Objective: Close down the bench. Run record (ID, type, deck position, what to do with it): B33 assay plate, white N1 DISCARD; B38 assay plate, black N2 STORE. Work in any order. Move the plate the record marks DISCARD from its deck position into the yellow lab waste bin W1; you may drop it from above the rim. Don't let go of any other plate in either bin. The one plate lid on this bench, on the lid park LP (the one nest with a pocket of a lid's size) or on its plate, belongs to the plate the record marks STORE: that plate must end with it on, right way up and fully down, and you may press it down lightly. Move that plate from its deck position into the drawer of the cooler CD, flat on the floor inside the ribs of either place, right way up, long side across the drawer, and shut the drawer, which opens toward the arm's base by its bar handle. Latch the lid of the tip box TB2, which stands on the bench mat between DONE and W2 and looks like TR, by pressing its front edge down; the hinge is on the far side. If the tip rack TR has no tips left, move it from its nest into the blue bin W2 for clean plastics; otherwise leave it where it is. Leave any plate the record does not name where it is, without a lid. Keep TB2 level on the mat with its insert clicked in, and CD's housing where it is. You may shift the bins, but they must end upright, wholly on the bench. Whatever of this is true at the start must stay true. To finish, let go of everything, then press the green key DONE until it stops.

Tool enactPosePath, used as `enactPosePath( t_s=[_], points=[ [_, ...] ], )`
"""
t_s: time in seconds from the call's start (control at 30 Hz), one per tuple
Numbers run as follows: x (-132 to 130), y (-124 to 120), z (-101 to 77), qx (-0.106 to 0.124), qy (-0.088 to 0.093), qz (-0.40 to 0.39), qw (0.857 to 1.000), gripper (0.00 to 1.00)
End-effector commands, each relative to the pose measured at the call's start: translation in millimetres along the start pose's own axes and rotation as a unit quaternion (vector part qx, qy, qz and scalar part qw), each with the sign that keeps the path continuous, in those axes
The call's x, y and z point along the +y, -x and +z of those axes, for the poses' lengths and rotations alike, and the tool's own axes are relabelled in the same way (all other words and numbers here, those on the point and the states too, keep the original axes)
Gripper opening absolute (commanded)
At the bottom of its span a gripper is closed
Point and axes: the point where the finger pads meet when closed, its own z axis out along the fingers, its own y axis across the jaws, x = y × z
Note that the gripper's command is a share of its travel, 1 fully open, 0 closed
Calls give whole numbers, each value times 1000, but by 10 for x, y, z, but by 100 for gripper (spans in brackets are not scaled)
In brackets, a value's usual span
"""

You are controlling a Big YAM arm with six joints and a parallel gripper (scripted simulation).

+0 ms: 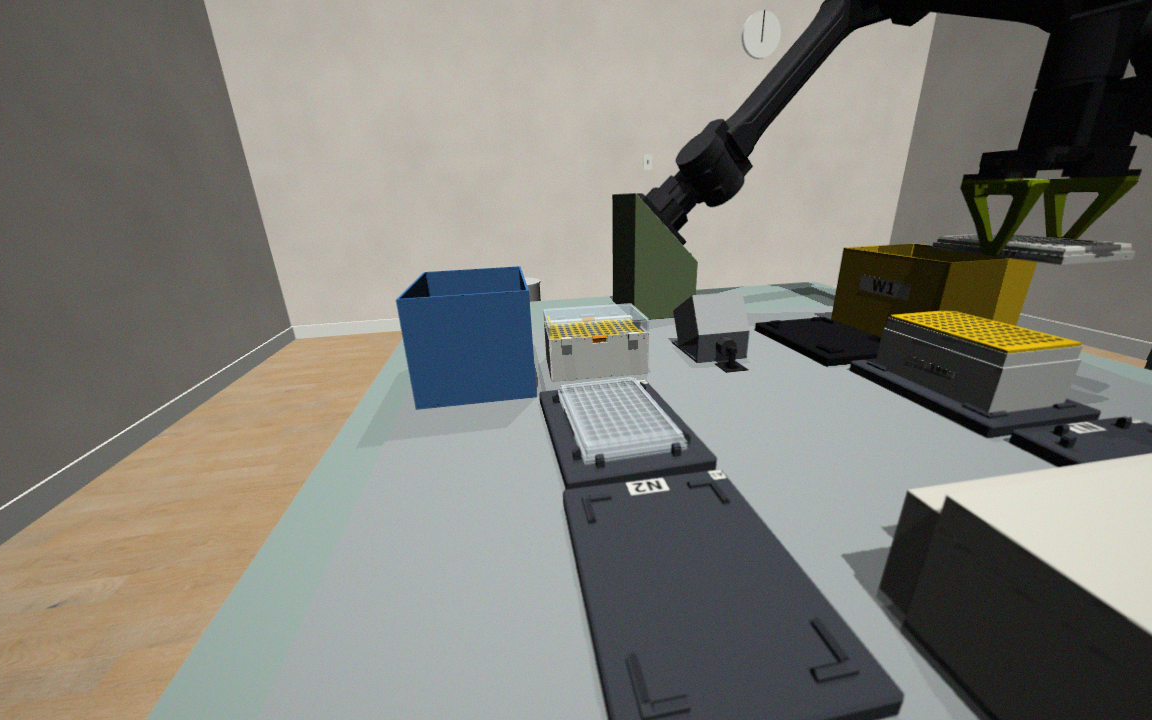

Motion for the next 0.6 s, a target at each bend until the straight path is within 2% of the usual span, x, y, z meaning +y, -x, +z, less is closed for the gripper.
enactPosePath(
  t_s=[0.0,0.1,0.33,0.37,0.47,0.57],
  points=[
    [123,-90,-74,-13,2,-9,1000,0],
    [103,-140,-116,-18,1,-3,1000,0],
    [188,-295,-70,-12,2,-8,1000,0],
    [102,-260,-163,-24,1,5,1000,0],
    [220,-406,-68,-10,2,-6,1000,0],
    [246,-471,-67,-12,2,-8,1000,0]
  ],
)
